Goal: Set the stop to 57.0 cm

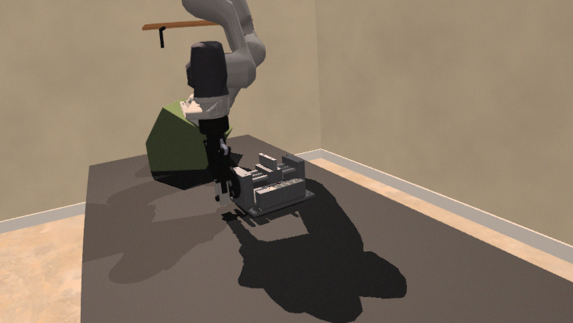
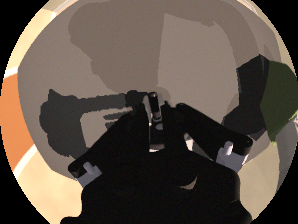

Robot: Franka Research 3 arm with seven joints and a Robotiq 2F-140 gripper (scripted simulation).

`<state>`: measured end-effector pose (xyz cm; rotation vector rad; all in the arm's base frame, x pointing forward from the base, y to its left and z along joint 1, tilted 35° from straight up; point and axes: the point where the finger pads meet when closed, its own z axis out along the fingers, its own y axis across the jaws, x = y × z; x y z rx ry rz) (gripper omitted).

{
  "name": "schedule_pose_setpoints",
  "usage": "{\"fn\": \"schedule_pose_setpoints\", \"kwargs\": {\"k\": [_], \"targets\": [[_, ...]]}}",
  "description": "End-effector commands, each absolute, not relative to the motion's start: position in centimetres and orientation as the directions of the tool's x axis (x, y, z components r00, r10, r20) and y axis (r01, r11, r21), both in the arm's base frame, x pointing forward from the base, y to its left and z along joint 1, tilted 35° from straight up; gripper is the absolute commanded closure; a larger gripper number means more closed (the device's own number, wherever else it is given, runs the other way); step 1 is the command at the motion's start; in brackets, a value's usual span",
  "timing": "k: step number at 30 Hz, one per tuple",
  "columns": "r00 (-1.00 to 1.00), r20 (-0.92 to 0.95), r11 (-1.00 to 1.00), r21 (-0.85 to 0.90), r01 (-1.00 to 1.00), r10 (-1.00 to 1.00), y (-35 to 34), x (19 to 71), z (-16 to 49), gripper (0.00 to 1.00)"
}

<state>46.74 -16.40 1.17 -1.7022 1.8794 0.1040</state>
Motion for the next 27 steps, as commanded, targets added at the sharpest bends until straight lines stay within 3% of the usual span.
{"fn": "schedule_pose_setpoints", "kwargs": {"k": [1,27], "targets": [[-0.009,-0.469,0.186,-0.333,-0.925,-0.883,-16.71,47.2,1.41,0.96],[-0.009,-0.469,0.186,-0.333,-0.925,-0.883,-16.82,47.41,1.59,0.96]]}}
